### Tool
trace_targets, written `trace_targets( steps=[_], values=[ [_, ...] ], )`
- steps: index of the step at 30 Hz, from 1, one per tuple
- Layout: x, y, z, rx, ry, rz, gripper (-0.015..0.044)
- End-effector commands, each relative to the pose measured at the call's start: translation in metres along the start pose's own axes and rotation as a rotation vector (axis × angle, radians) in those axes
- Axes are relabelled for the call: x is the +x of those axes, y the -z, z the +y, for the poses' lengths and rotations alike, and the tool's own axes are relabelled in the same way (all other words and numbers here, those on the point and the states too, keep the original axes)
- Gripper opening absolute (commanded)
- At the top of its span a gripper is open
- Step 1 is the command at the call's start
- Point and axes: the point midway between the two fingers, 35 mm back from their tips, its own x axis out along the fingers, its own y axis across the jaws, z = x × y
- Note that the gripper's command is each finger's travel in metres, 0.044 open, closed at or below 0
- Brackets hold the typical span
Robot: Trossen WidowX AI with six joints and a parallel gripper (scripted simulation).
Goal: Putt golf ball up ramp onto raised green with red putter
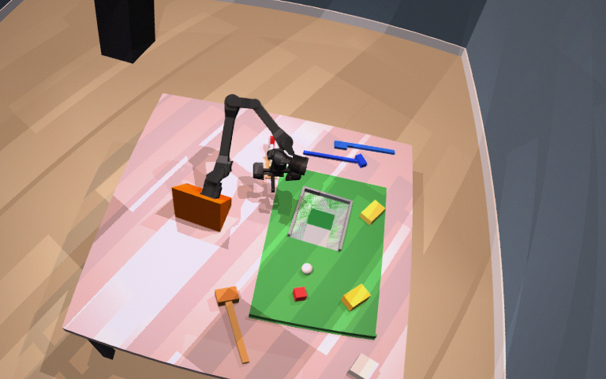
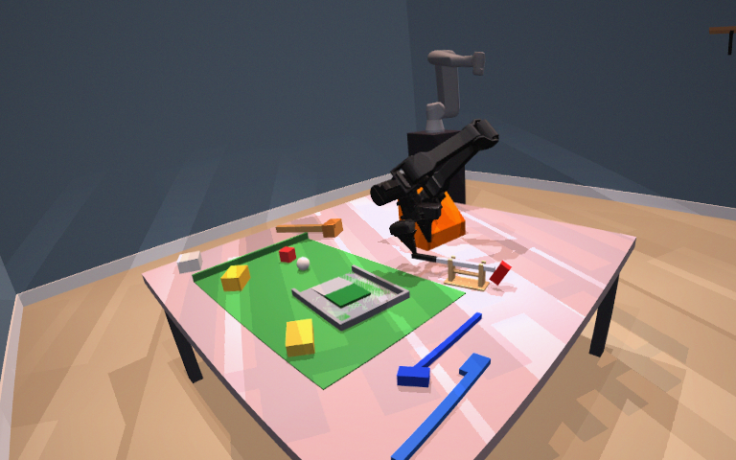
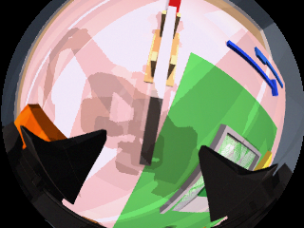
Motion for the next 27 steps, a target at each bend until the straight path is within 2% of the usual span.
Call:
trace_targets(
  steps=[1, 27],
  values=[
    [0.012, 0.002, 0.003, 0.009, -0.006, -0.008, 0.0440],
    [0.053, 0.012, 0.004, 0.009, -0.005, -0.010, 0.0440]
  ],
)
